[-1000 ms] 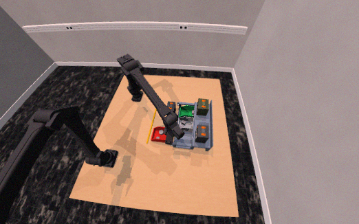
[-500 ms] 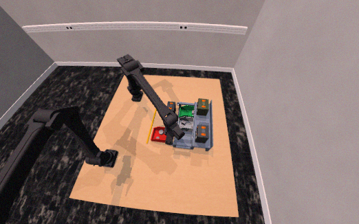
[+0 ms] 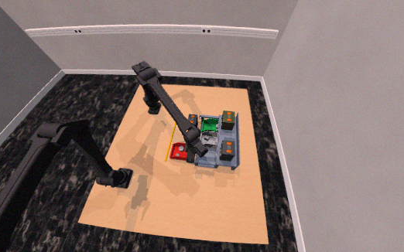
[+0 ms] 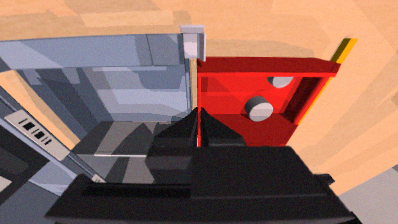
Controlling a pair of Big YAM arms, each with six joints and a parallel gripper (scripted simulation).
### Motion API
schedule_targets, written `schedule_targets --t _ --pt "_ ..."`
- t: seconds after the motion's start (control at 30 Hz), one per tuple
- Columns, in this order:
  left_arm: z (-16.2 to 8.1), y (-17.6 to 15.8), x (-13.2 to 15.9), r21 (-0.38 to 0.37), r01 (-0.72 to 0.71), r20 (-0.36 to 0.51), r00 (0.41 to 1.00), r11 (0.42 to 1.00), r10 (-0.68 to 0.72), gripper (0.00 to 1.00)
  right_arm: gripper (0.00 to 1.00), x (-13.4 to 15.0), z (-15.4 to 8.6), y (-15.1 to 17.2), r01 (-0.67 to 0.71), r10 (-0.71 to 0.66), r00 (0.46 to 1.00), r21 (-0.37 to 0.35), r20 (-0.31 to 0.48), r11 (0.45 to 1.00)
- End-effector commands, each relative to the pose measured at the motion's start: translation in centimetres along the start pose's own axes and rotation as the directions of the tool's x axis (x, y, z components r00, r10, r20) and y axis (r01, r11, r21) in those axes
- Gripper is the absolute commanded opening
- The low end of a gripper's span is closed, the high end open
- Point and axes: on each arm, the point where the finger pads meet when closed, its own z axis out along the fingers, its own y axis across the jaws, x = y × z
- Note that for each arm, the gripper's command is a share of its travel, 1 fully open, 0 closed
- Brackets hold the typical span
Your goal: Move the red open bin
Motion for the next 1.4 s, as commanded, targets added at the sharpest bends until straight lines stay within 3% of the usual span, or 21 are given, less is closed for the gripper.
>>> schedule_targets --t 0.0,1.37 --pt "-1.8 0.6 -1.3 -0.027 -0.001 0.032 0.999 1.000 0.002 0.00 1.00 -1.3 -0.8 -0.6 -0.016 0.016 1.000 0.007 0.016 1.000" --pt "-0.5 0.1 -0.9 -0.015 -0.003 0.021 1.000 1.000 0.003 0.00 1.00 -1.3 -0.8 -0.6 -0.016 0.016 1.000 0.007 0.016 1.000"
